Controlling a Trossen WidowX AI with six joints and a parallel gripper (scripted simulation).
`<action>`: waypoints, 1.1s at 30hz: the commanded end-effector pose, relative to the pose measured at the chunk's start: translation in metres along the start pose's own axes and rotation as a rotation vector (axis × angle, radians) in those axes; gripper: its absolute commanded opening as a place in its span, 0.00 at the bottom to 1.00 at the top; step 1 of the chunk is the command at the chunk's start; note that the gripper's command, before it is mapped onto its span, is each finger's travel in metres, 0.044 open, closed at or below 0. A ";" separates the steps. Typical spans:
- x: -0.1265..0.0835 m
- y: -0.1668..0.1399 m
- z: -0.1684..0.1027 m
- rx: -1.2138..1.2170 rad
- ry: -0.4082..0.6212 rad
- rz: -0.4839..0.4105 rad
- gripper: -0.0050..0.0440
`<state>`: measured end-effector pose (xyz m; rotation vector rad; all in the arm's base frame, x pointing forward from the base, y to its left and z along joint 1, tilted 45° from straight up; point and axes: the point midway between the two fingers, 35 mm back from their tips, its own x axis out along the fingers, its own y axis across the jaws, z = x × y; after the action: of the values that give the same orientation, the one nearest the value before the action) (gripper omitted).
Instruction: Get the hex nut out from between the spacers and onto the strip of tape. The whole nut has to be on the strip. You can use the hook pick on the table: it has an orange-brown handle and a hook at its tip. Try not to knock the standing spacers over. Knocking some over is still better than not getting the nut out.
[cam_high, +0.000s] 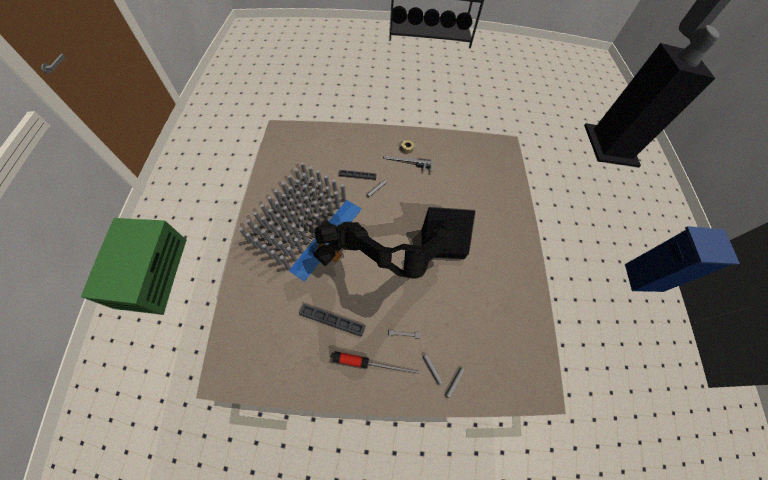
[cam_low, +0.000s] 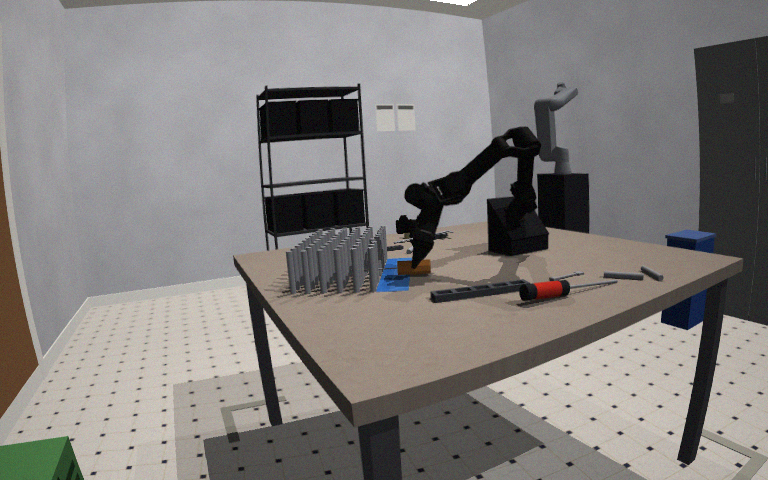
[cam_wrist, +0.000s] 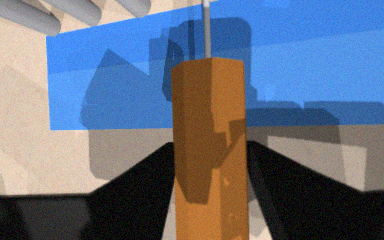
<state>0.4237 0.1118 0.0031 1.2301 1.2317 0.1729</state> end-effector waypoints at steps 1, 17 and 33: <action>-0.007 0.012 0.007 -0.024 -0.029 0.023 0.00; -0.007 0.011 0.007 -0.021 -0.028 0.020 0.00; -0.008 0.013 0.007 -0.025 -0.031 0.024 0.00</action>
<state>0.4243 0.1121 0.0041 1.2289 1.2288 0.1756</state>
